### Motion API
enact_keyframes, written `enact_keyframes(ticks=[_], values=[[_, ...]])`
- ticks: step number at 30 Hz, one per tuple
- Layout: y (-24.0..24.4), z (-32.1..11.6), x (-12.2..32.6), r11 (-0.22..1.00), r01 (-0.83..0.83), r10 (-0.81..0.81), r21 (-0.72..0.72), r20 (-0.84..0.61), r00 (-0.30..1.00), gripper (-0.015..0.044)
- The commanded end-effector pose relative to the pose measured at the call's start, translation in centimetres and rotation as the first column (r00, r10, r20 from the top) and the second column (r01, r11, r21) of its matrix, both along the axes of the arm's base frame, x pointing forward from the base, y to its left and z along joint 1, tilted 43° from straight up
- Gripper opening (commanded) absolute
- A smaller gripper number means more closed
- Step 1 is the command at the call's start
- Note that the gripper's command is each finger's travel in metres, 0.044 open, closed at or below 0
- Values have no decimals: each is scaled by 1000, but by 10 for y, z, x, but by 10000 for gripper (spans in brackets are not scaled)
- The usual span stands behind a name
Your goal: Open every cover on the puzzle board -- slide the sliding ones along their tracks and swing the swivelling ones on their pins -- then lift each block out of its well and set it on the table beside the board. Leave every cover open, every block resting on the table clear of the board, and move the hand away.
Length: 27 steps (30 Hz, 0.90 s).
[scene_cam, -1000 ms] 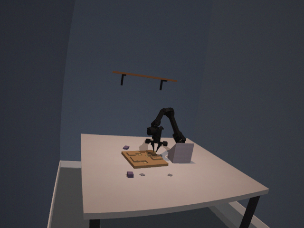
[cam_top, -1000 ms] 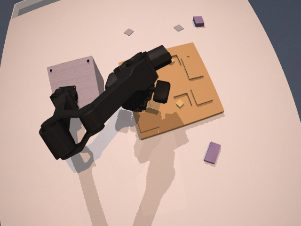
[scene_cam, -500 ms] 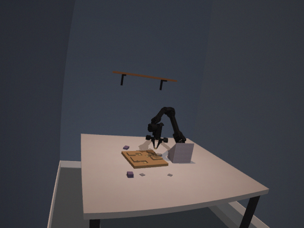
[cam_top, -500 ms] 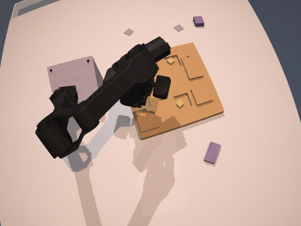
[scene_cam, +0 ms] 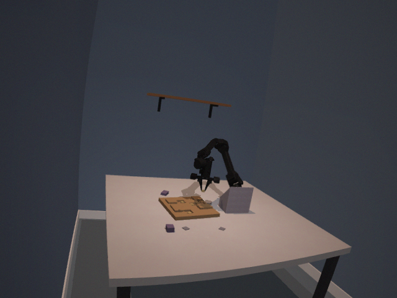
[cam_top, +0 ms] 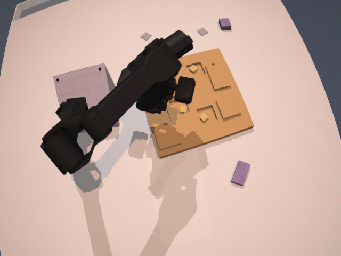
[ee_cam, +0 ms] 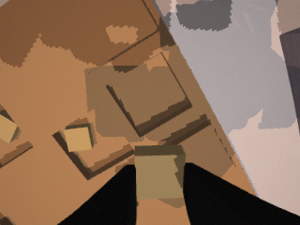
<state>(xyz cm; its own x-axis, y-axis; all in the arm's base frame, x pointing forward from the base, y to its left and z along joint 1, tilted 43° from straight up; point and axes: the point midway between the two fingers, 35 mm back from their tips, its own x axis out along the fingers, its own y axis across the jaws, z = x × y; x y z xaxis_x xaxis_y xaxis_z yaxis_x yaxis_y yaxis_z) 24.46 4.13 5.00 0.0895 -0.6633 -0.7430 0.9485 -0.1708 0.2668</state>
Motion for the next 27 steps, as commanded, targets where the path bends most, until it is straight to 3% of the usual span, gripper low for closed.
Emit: enact_keyframes(ticks=[1,27], values=[[14,-7,5,1000,3,-3,8,0,1000,80],[91,-60,17,1000,-1,1,27,-2,1000,80]])
